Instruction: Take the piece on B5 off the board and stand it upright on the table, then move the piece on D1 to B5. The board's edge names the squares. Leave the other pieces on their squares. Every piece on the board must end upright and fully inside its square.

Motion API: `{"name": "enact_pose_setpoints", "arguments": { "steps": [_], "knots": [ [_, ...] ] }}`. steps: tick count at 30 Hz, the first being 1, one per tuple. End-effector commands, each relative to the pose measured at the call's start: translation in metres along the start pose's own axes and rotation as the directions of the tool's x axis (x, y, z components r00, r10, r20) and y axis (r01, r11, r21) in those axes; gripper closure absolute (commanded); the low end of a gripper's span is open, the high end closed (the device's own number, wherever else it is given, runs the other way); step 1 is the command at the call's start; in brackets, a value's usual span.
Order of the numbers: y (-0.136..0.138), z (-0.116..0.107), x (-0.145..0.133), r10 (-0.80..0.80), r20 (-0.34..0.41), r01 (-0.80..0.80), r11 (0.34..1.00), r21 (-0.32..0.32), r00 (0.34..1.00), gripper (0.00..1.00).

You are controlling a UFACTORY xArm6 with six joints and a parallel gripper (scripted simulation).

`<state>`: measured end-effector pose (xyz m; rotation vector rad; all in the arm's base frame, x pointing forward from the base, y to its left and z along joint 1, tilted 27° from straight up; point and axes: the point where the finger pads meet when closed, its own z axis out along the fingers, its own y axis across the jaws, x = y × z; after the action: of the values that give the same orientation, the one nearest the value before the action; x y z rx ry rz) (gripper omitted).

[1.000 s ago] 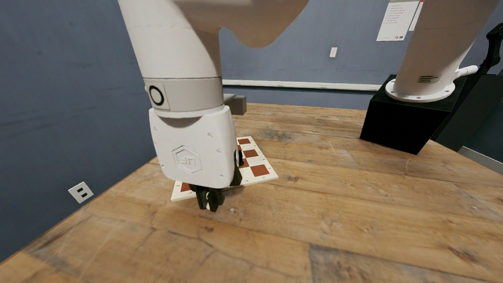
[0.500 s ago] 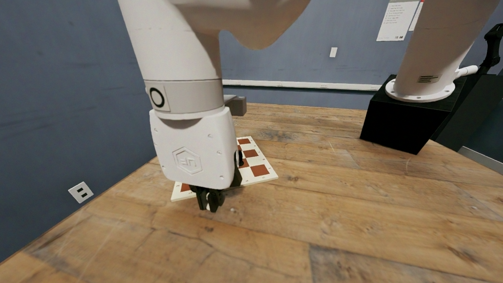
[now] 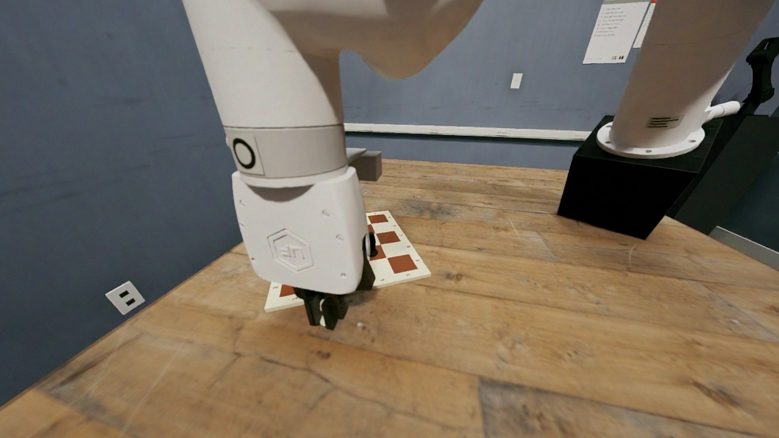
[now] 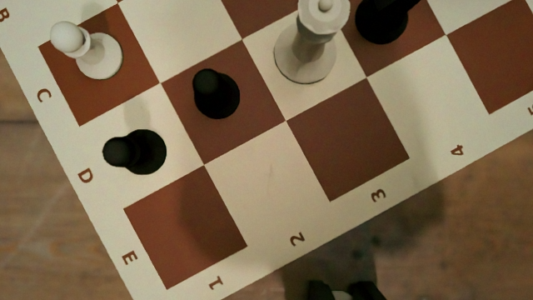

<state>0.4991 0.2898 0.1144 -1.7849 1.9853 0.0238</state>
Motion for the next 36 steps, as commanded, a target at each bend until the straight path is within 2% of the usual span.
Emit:
{"name": "enact_pose_setpoints", "arguments": {
  "steps": [1,29,30,32,33,35,36],
  "knots": [
    [-0.0013,-0.0012,-0.0010,0.000,0.002,0.000,1.000,0.003,1.000,1.00],
    [-0.0013,-0.0012,-0.0010,0.000,0.002,0.000,1.000,0.003,1.000,1.00],
    [-0.0013,-0.0012,-0.0010,0.000,0.002,0.000,1.000,0.003,1.000,0.93],
    [-0.0013,-0.0012,-0.0010,0.000,0.002,0.000,1.000,0.003,1.000,0.93],
    [-0.0013,-0.0012,-0.0010,0.000,0.002,0.000,1.000,0.003,1.000,0.86],
    [-0.0013,-0.0012,-0.0010,0.000,0.002,0.000,1.000,0.003,1.000,0.86],
    [-0.0013,-0.0012,-0.0010,0.000,0.002,0.000,1.000,0.003,1.000,0.79]
  ]
}}
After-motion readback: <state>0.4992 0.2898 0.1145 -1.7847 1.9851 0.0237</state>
